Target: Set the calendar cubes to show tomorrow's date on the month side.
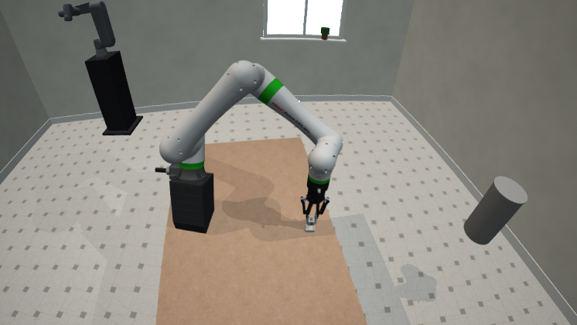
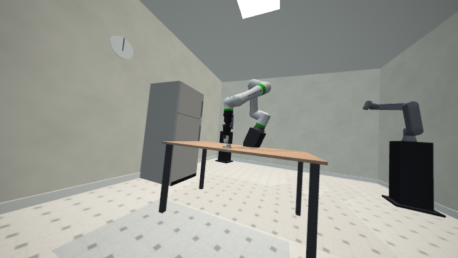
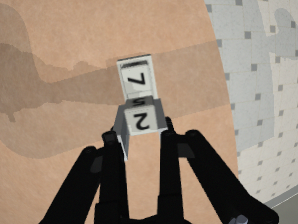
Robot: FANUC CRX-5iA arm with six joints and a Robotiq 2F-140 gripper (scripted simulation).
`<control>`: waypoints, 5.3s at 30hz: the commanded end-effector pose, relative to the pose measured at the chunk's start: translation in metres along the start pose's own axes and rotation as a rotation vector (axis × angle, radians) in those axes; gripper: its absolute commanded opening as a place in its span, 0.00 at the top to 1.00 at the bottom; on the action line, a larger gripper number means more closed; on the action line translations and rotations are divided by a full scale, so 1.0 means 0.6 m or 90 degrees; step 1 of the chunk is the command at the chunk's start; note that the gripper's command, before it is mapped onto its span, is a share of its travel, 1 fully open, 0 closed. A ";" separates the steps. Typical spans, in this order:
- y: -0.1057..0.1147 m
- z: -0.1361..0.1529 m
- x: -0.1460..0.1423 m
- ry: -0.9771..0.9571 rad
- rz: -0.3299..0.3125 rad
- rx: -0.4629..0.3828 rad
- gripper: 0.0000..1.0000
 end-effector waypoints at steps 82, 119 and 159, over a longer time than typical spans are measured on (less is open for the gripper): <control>-0.040 0.000 0.000 0.000 0.000 0.000 0.75; -0.043 0.000 0.000 0.000 0.000 0.000 0.75; -0.060 0.000 0.000 0.000 0.000 0.000 0.75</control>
Point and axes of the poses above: the point where the finger pads meet when closed, its own y axis back along the fingers, its own x axis across the jaws, z = x × y, the point moved 4 cm from there along y, back along the fingers, and after that the axes turned 12 degrees about -y, right-handed, at the moved point
